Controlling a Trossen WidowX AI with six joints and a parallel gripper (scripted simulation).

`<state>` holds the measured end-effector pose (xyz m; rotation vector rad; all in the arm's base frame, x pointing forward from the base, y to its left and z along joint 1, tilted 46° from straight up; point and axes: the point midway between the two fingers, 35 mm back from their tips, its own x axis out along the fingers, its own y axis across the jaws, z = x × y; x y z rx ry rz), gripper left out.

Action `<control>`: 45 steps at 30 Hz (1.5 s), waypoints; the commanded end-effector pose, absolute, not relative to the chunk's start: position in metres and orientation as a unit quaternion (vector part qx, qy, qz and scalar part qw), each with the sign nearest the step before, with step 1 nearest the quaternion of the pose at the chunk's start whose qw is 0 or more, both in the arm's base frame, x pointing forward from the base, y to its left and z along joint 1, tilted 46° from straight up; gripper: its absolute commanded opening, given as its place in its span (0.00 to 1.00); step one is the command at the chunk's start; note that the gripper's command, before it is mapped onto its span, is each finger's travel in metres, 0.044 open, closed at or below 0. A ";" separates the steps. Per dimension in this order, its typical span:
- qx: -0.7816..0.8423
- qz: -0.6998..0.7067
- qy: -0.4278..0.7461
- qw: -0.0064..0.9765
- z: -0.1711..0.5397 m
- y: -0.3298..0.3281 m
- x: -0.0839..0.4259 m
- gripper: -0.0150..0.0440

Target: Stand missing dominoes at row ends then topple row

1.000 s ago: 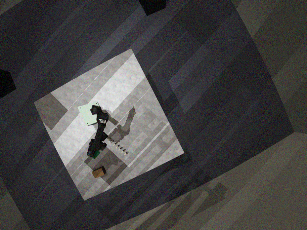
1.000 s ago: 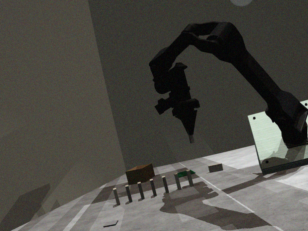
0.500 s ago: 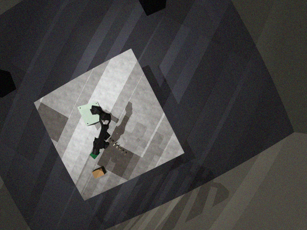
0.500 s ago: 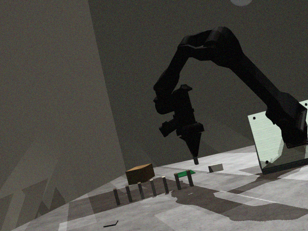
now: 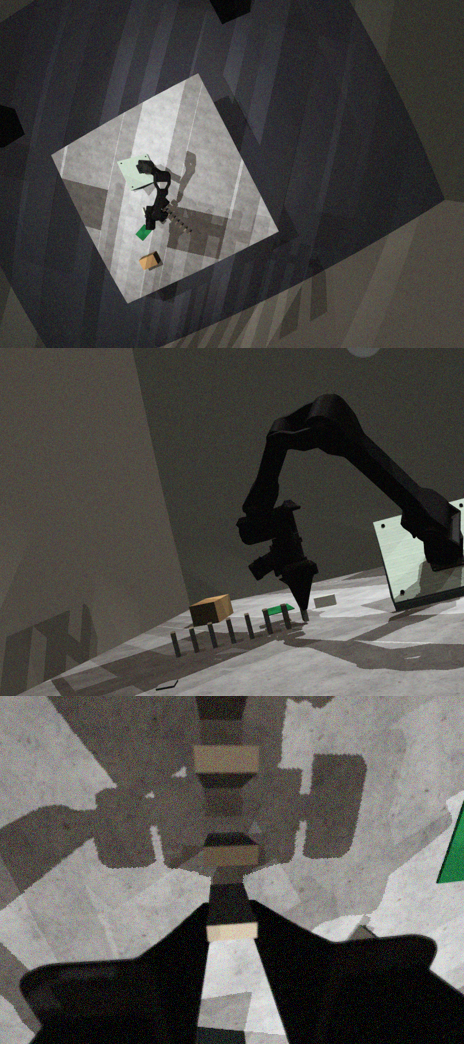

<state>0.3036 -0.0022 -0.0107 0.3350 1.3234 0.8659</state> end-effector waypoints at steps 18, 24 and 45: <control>0.154 0.386 0.589 0.693 -0.012 -0.001 0.304 0.93; 0.153 0.384 0.590 0.693 -0.006 -0.008 0.306 1.00; 0.199 0.339 0.621 0.678 0.033 -0.113 0.303 1.00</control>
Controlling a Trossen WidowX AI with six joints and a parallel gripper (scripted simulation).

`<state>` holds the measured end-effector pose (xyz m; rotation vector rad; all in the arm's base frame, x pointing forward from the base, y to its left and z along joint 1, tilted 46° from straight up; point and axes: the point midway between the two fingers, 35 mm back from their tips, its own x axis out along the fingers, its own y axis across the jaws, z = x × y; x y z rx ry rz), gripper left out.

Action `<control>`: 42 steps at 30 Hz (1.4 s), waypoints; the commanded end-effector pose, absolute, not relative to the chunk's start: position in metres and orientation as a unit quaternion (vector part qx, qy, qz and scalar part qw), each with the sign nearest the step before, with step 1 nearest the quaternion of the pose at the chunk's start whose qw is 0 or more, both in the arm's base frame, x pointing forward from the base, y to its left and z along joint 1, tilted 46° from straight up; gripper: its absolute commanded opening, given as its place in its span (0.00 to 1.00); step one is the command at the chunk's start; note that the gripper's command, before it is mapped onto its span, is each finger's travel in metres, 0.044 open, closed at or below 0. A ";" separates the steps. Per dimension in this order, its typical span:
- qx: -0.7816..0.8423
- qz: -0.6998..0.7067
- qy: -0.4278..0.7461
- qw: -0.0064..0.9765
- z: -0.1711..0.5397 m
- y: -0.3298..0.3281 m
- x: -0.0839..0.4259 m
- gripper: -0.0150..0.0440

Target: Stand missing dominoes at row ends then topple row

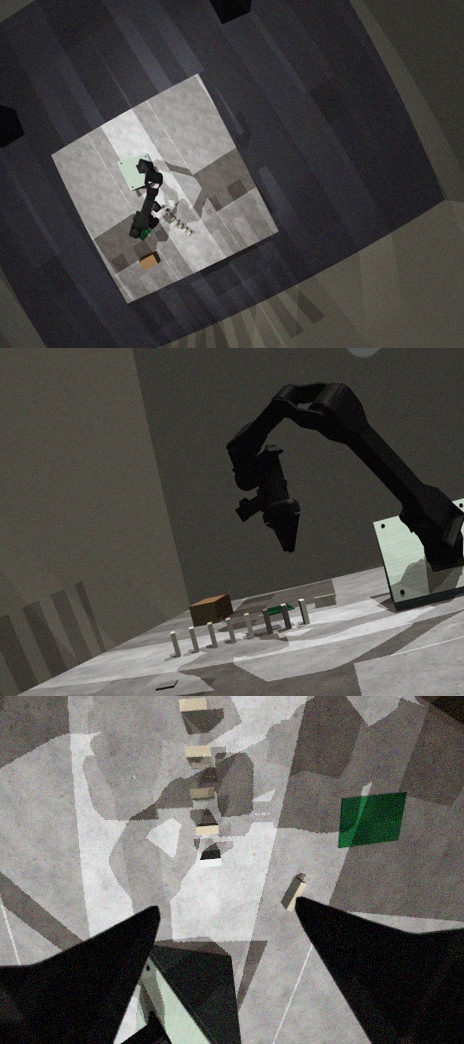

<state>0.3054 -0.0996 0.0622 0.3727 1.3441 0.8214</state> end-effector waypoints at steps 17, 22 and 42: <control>0.301 0.240 0.662 0.643 -0.084 -0.133 0.301 1.00; 0.302 0.241 0.661 0.643 -0.116 -0.100 0.300 1.00; 0.302 0.242 0.661 0.643 -0.131 -0.085 0.297 0.96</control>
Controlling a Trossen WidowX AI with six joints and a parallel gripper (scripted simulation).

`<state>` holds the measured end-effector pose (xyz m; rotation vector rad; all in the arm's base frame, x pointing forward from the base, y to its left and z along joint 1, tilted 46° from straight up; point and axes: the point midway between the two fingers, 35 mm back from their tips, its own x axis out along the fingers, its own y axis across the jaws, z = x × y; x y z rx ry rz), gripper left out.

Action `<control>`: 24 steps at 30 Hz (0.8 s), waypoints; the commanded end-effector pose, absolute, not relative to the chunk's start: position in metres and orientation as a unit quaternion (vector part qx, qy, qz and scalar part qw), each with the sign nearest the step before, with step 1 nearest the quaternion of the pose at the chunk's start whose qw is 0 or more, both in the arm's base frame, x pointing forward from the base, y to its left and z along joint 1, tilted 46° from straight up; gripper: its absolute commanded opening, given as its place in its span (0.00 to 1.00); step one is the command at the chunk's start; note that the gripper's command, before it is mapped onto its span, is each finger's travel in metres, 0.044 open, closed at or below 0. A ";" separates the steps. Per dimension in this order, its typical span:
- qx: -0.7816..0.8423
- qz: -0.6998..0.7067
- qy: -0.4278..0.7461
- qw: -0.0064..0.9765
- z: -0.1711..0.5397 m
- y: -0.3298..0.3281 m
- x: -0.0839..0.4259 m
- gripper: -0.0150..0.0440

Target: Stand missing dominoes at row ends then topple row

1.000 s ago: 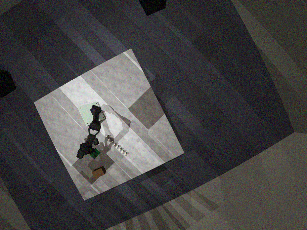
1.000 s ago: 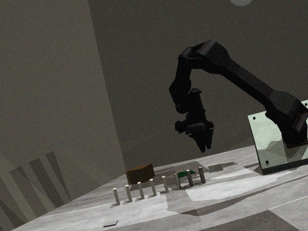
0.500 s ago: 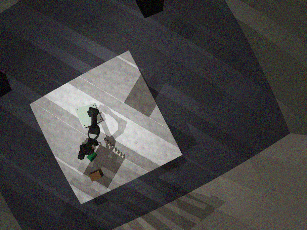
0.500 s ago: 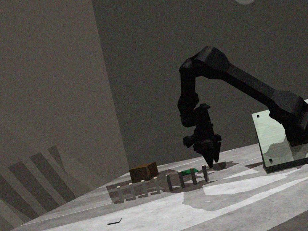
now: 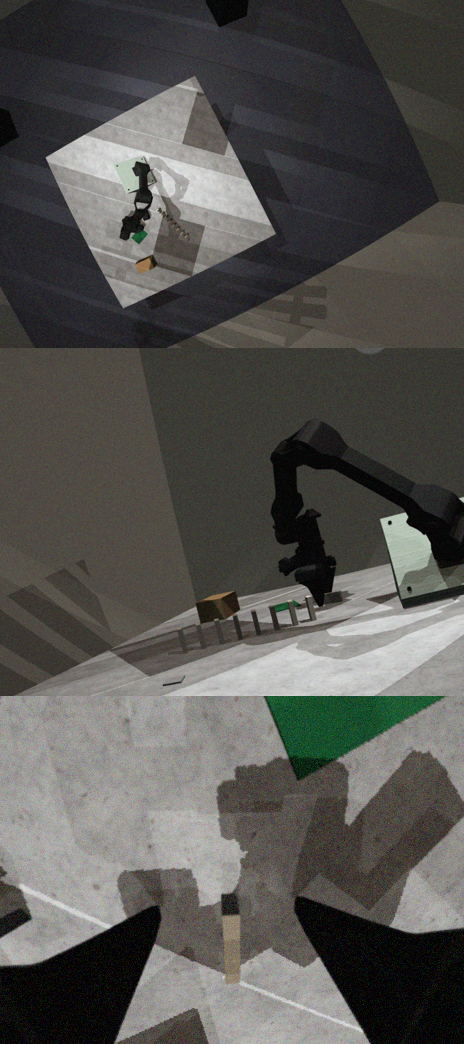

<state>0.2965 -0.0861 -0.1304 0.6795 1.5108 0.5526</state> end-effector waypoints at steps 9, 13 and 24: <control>0.302 0.242 0.661 0.643 -0.131 -0.085 0.297 0.56; 0.302 0.242 0.661 0.643 -0.131 -0.085 0.297 0.38; 0.302 0.242 0.661 0.643 -0.130 -0.087 0.297 0.30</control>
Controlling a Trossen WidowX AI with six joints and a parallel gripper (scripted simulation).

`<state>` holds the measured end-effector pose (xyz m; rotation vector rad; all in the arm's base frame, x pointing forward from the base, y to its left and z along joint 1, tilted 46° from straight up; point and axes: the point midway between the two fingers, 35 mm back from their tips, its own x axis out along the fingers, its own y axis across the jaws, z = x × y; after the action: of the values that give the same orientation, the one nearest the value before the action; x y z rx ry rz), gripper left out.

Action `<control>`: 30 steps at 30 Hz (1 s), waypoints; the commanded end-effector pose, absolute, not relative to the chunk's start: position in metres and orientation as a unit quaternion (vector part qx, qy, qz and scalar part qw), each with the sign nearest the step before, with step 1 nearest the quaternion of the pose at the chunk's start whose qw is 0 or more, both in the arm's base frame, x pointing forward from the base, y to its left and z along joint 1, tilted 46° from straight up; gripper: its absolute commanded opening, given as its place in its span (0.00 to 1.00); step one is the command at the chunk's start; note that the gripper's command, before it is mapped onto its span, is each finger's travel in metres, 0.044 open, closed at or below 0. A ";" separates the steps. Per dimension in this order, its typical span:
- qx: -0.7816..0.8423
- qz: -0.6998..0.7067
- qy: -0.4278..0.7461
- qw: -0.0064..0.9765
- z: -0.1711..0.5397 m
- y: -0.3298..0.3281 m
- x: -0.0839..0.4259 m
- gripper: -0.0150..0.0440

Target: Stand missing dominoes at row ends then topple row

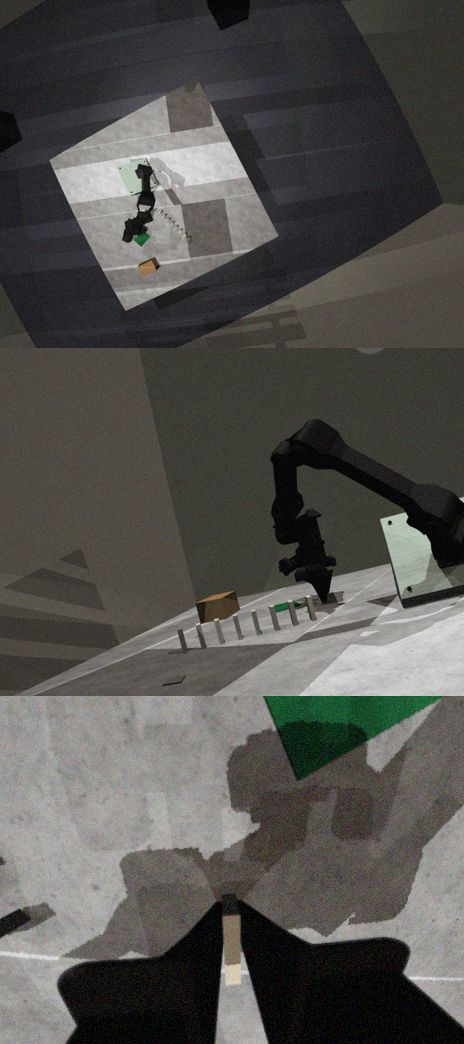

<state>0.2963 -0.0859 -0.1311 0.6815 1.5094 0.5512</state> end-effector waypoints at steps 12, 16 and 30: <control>0.301 0.239 0.663 0.643 -0.034 -0.182 0.285 0.30; 0.301 0.239 0.663 0.643 -0.021 -0.195 0.283 0.30; 0.565 -0.101 0.697 0.430 -0.067 -0.245 0.270 0.30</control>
<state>0.2802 -0.2202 -0.0441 1.0790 1.6600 0.1456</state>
